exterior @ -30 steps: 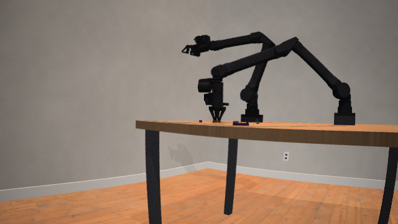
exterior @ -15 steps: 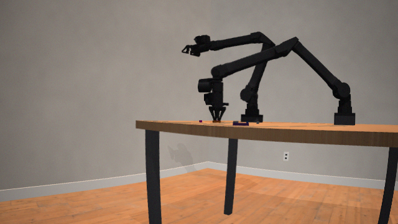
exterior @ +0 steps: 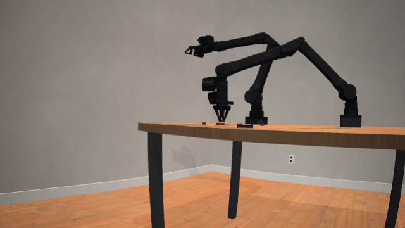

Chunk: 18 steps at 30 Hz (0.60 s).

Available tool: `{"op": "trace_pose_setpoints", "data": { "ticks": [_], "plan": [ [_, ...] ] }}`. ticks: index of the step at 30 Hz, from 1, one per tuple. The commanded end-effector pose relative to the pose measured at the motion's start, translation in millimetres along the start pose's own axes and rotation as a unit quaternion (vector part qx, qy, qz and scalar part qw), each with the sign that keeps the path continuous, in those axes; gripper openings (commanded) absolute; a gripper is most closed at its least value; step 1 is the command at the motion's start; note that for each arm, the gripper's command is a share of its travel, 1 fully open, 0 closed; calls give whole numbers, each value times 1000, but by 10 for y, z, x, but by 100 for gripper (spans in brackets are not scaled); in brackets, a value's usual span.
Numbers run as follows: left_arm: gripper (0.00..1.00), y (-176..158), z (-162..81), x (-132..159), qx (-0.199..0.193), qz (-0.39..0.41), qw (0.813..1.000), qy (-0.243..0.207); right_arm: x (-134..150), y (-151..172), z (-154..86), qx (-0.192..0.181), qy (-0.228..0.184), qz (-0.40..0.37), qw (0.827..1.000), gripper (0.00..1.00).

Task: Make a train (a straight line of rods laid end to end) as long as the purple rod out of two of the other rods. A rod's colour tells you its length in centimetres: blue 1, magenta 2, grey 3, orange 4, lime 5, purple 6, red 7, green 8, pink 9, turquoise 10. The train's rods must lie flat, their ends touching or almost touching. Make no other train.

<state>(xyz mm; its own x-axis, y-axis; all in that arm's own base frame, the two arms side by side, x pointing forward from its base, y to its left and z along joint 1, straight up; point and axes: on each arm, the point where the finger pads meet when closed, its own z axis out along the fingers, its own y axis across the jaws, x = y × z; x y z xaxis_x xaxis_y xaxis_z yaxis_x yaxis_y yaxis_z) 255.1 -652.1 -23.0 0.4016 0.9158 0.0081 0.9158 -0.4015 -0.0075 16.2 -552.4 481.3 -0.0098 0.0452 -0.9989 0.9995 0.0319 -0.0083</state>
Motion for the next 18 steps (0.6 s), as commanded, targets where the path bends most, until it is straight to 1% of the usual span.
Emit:
{"op": "trace_pose_setpoints", "data": {
  "ticks": [1,3,5,6,7,8,13,15,18],
  "plan": [
    [15,232,-668,-119,-34,1,999,-34,-188,-70,-86,7,-23,4,1000,100],
    [15,227,-755,-115,-34,1,999,-34,-188,-70,-86,7,-23,4,1000,100],
    [15,227,-755,-115,-34,1,999,-34,-188,-70,-86,7,-23,4,1000,100],
    [15,195,-501,-83,-17,1,1000,-17,-188,-70,-86,7,-23,4,1000,100],
    [15,210,-791,-98,-28,1,999,-28,-188,-70,-86,7,-23,4,1000,100],
    [15,212,-969,-100,-33,1,999,-33,-188,-70,-86,7,-23,4,1000,100],
    [15,200,-1151,-87,-32,1,999,-32,-188,-70,-86,7,-23,4,1000,100],
    [15,192,-1117,-79,-27,1,999,-27,-188,-70,-86,7,-23,4,1000,100],
    [15,190,-1186,-77,-27,1,999,-28,-188,-70,-86,7,-23,4,1000,100]
  ]
}}
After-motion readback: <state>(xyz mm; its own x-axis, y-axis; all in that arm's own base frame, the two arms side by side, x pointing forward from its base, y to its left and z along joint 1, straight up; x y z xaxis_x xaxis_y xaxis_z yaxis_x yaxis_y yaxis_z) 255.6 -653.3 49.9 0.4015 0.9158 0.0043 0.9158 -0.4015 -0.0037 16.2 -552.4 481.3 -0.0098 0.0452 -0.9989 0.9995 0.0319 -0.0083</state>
